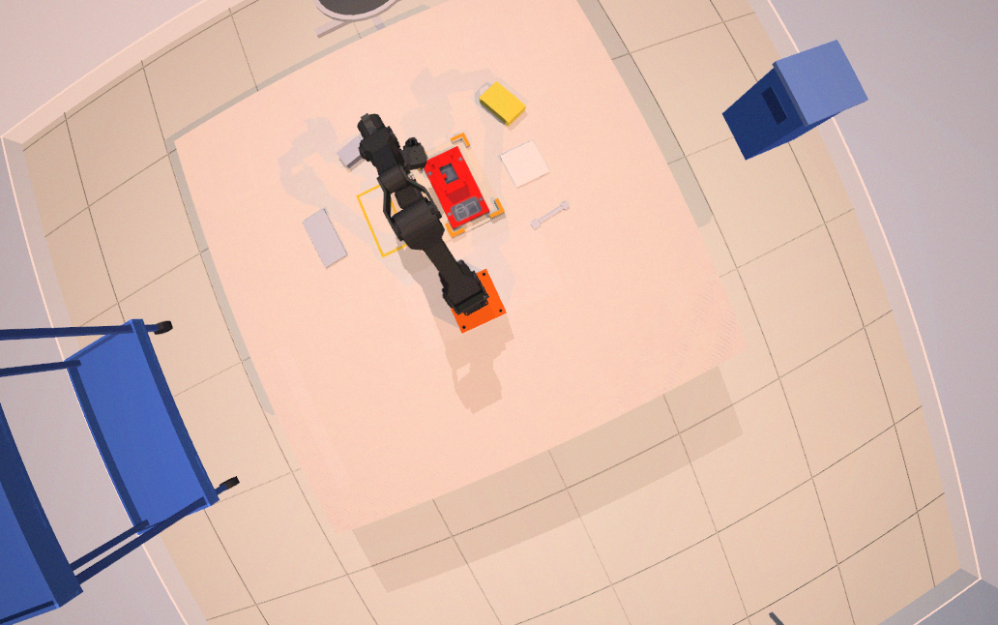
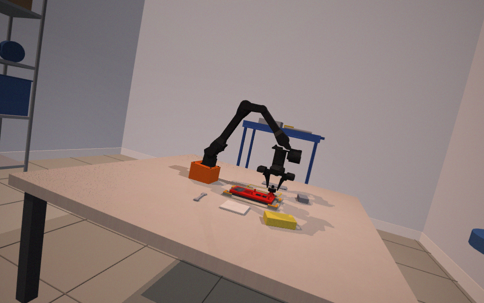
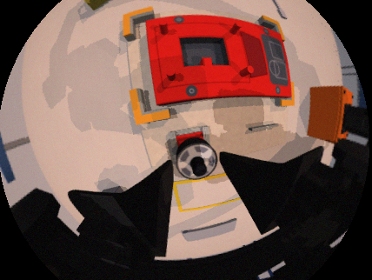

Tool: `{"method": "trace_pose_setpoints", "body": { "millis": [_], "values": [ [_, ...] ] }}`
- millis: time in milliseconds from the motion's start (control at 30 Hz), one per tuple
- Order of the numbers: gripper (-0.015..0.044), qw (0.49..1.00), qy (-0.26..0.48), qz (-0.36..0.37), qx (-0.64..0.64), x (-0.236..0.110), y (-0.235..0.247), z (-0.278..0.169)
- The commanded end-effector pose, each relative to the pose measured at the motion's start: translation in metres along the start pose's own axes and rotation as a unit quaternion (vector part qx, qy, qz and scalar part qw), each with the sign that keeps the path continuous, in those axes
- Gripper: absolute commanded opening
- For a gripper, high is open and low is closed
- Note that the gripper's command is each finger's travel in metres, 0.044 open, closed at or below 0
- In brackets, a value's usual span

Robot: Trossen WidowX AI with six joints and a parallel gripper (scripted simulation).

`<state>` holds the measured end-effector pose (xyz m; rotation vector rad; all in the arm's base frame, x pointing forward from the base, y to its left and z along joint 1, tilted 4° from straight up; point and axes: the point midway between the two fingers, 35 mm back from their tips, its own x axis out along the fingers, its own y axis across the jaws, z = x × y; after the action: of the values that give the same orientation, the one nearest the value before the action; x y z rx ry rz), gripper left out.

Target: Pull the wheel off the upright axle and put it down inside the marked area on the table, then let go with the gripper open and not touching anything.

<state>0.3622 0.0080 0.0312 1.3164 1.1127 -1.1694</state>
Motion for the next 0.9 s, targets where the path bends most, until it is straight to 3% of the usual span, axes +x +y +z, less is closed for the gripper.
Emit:
{"method": "trace_pose_setpoints", "body": {
  "millis": [0,200,400,867],
  "values": [
    [0.0201,1.000,0.000,-0.003,0.000,0.0009,-0.0010,0.0001],
    [0.0161,1.000,0.000,-0.003,0.000,0.0009,-0.0010,0.0001],
    [0.0004,1.000,0.000,-0.002,0.000,-0.0002,-0.0009,0.0001],
    [0.0000,1.000,-0.001,-0.002,0.000,-0.0048,-0.0005,0.0000]
  ]
}}
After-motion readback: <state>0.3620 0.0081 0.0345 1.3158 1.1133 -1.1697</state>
